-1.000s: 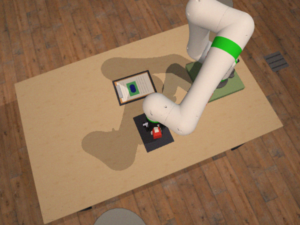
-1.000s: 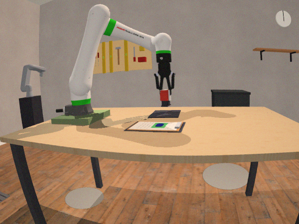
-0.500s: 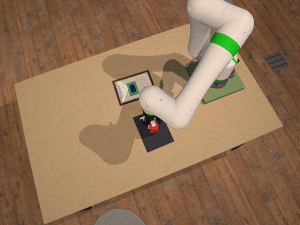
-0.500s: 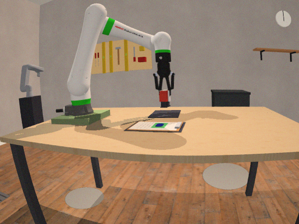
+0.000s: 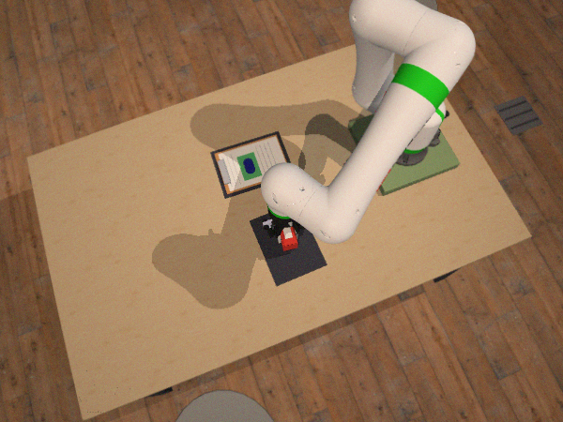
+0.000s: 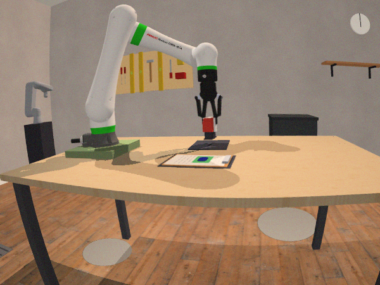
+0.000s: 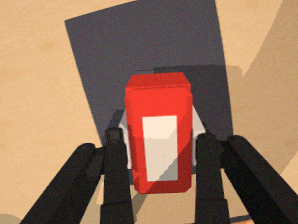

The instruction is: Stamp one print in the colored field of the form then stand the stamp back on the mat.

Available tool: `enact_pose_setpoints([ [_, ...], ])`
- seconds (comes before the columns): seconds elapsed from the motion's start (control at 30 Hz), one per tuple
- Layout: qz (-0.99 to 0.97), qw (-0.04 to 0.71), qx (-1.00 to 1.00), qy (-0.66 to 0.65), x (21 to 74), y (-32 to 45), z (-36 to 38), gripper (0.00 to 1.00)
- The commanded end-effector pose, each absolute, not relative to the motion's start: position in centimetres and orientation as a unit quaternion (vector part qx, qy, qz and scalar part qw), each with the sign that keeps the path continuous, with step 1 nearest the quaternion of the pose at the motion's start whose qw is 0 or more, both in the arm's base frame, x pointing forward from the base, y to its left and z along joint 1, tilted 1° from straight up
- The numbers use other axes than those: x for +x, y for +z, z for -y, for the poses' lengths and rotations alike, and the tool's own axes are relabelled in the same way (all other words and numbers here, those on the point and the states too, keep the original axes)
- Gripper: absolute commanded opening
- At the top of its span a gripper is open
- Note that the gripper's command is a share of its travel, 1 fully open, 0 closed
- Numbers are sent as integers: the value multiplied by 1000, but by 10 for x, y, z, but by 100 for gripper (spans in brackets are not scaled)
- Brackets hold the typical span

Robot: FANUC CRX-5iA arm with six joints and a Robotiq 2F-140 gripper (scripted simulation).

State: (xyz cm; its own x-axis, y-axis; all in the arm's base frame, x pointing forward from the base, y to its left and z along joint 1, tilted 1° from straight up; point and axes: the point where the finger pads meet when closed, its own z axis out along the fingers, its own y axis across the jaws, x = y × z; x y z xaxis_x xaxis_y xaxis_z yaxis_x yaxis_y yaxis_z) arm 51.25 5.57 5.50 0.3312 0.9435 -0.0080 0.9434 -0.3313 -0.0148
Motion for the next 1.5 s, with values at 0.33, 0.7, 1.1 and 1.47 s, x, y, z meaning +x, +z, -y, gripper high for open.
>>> enact_pose_setpoints([
  [0.33, 578, 4, -816, 7, 512, 30, -56, 16],
  [0.7, 578, 4, -816, 7, 512, 28, -56, 16],
  [1.1, 578, 4, -816, 7, 512, 28, -56, 50],
  [1.47, 578, 4, -816, 7, 512, 28, -56, 50],
])
